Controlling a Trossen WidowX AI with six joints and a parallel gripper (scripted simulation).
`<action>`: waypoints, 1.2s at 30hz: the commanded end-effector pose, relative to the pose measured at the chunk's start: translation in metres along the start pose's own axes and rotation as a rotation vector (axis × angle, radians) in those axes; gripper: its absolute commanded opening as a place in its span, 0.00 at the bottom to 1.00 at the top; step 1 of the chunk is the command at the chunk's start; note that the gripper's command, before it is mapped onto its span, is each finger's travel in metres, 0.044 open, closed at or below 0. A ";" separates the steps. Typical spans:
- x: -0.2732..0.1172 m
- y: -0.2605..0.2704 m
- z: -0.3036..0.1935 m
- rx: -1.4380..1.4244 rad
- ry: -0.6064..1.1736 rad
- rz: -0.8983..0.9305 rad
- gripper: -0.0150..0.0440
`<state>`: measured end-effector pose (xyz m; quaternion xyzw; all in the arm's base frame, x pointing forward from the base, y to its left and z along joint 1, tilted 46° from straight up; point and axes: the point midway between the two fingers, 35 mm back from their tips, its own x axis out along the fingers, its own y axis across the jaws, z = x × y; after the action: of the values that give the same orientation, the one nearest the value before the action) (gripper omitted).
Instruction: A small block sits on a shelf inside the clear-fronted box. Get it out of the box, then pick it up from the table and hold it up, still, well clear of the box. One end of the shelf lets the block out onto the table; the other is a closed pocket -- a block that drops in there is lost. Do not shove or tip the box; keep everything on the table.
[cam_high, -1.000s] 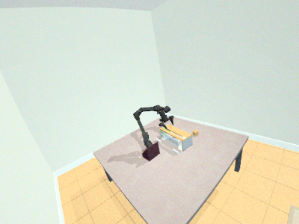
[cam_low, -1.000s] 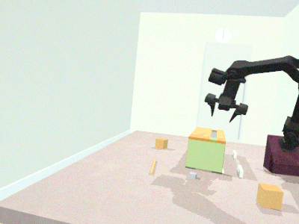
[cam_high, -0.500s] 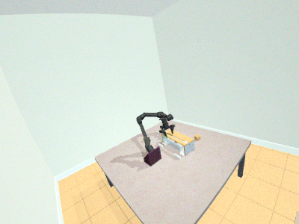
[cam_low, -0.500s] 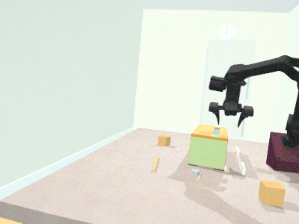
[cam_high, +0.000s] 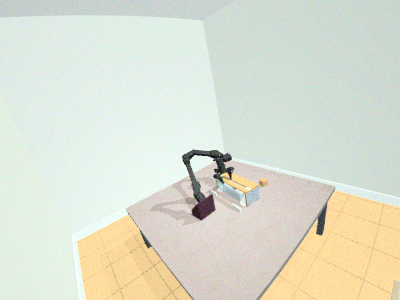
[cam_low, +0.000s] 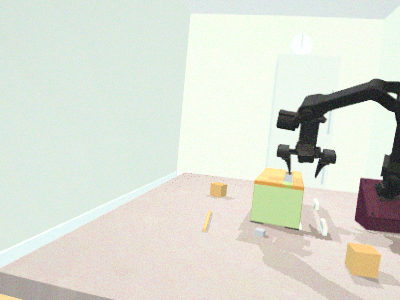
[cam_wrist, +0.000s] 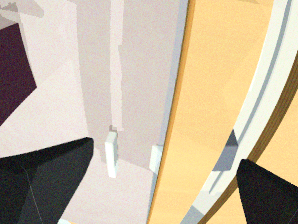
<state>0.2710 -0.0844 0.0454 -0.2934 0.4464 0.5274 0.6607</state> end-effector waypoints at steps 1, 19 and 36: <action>0.010 0.002 0.003 0.004 -0.006 0.009 0.93; 0.038 0.002 0.012 0.004 -0.007 0.009 0.93; 0.051 0.003 0.015 0.007 -0.005 0.006 0.93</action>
<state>0.2746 -0.0479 0.0059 -0.2875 0.4480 0.5287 0.6611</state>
